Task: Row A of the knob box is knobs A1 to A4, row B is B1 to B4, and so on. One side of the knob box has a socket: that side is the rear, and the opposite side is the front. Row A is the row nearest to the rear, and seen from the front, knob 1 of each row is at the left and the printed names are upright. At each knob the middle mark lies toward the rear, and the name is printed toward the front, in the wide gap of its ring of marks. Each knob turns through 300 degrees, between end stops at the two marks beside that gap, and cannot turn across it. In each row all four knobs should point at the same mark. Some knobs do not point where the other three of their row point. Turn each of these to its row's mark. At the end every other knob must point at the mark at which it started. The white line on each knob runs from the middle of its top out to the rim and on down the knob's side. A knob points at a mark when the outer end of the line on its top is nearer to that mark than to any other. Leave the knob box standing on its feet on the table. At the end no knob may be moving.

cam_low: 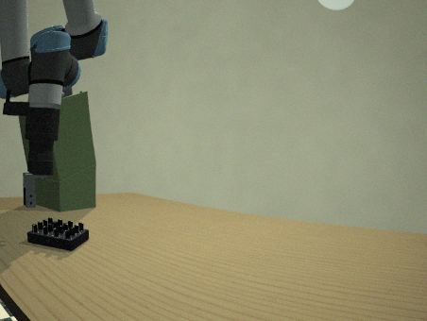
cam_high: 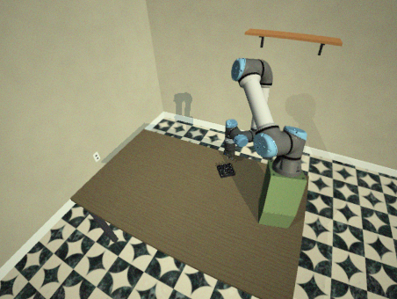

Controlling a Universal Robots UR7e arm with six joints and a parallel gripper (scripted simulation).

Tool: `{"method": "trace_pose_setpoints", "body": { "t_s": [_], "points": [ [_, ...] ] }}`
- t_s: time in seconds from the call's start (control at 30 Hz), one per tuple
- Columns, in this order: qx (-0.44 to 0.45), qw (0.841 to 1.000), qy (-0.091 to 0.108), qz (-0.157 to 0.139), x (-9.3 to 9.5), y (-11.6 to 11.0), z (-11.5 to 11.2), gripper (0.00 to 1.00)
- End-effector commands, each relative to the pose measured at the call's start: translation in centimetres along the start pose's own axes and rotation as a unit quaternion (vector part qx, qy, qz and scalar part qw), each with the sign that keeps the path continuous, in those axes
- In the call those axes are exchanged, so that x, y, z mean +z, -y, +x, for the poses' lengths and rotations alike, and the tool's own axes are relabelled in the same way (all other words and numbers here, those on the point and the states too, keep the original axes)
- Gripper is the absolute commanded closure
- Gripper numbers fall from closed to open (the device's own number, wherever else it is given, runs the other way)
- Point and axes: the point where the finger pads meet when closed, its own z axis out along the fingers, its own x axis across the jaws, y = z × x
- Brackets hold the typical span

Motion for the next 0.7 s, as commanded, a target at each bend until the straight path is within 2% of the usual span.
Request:
{"method": "trace_pose_setpoints", "body": {
  "t_s": [0.0, 0.4, 0.47, 0.67],
  "points": [
    [-0.078, 0.997, 0.003, -0.002, -0.24, 0.11, 0.02, 0.54],
    [-0.217, 0.976, 0.003, -0.001, -0.55, -0.04, -0.04, 0.54],
    [-0.217, 0.976, 0.003, -0.001, -0.55, -0.04, -0.04, 0.54],
    [-0.3, 0.954, 0.004, -0.001, -0.74, -0.22, -0.04, 0.54]
  ]
}}
